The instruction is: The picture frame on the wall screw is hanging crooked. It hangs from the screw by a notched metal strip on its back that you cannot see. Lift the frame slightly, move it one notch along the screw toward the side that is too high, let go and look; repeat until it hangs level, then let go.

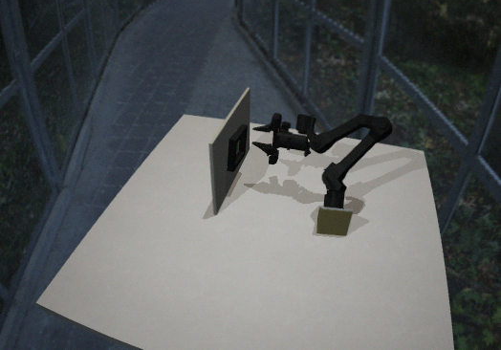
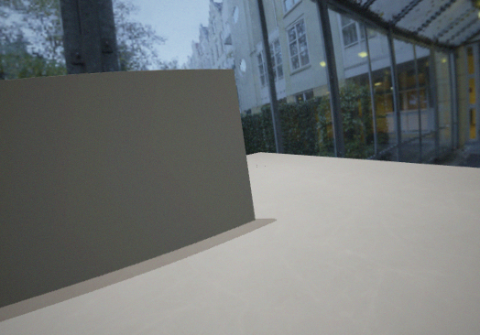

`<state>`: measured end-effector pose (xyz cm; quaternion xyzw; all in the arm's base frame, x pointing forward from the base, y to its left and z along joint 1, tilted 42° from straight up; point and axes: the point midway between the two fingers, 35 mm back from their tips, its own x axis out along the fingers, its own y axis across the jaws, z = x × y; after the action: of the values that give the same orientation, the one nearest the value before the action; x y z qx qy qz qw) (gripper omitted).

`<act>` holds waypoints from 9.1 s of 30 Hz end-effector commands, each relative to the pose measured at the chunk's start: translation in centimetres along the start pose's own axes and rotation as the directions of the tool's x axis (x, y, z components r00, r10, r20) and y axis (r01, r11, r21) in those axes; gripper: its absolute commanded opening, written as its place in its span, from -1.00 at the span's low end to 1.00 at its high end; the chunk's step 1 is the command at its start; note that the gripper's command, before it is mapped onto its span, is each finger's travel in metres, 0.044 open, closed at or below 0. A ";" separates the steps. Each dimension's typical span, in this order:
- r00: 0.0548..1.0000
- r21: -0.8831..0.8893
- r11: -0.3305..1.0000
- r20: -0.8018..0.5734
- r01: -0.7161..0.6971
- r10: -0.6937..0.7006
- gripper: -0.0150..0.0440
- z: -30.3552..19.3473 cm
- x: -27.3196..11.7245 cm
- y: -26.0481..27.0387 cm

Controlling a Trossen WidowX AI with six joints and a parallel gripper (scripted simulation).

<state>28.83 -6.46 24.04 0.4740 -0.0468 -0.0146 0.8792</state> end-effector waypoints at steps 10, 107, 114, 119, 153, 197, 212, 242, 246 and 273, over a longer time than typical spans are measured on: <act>1.000 -0.006 1.000 0.006 -0.005 0.005 0.39 -0.2 1.5 0.1; 1.000 -0.005 1.000 0.007 -0.007 0.007 -0.49 -0.2 5.5 0.2; 1.000 -0.005 1.000 0.007 -0.007 0.007 -0.49 -0.2 5.5 0.3; 1.000 -0.005 1.000 0.007 -0.007 0.007 -0.49 -0.2 5.5 0.5; 1.000 -0.005 1.000 0.007 -0.007 0.007 -0.49 -0.2 5.5 1.5; 1.000 -0.005 1.000 0.007 -0.007 0.007 -0.49 -0.4 5.5 1.2; 1.000 -0.004 1.000 0.006 -0.007 0.007 -0.49 -0.9 5.5 1.3; 1.000 -0.004 1.000 0.006 -0.006 0.007 -0.49 -1.0 5.5 1.2; 1.000 -0.004 1.000 0.006 -0.006 0.007 -0.49 -1.0 5.5 1.2; 1.000 -0.004 1.000 0.006 -0.006 0.006 -0.49 -1.1 5.5 1.2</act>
<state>34.33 -5.57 24.62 0.4744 -0.0496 -0.0198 0.8787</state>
